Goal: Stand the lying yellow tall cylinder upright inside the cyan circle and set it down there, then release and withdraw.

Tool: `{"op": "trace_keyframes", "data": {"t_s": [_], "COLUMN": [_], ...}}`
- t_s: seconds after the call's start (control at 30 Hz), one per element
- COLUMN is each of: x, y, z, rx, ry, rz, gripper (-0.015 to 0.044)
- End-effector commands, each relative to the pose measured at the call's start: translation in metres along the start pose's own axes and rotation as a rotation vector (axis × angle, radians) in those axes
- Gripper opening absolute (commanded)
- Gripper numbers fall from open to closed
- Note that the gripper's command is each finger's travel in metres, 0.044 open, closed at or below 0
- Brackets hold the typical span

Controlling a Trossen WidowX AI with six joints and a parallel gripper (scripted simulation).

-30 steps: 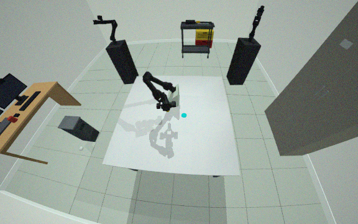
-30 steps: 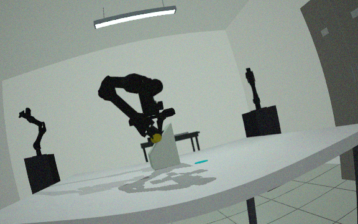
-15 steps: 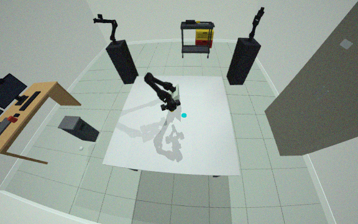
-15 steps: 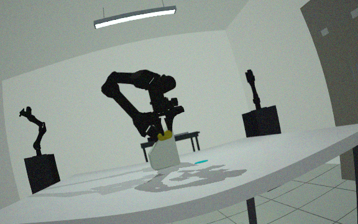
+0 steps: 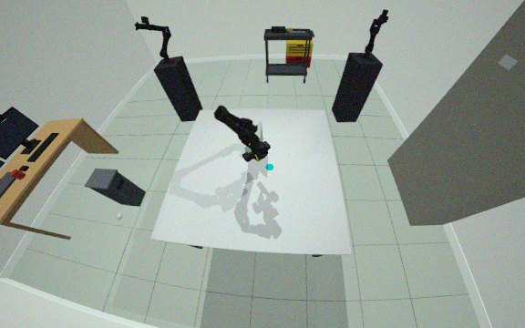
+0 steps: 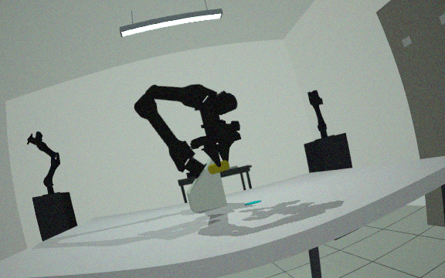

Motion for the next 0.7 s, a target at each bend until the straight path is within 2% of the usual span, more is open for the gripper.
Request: {"op": "trace_keyframes", "data": {"t_s": [0.0,0.67], "x": [-0.001,0.003], "y": [0.009,0.063], "z": [0.007,0.033], "rx": [-0.065,-0.417], "ry": [-0.003,0.024], "rz": [0.003,-0.008], "gripper": [0.0105,0.0105]}}
Point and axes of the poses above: the point midway between the two fingers, 35 mm back from their tips, its own x axis out along the fingers, its own y axis across the jaws, z = x × y, the point moved 9 cm from there along -x, back along the fingers, and after that the axes turned 6 degrees about -x, right-handed, at the moved point
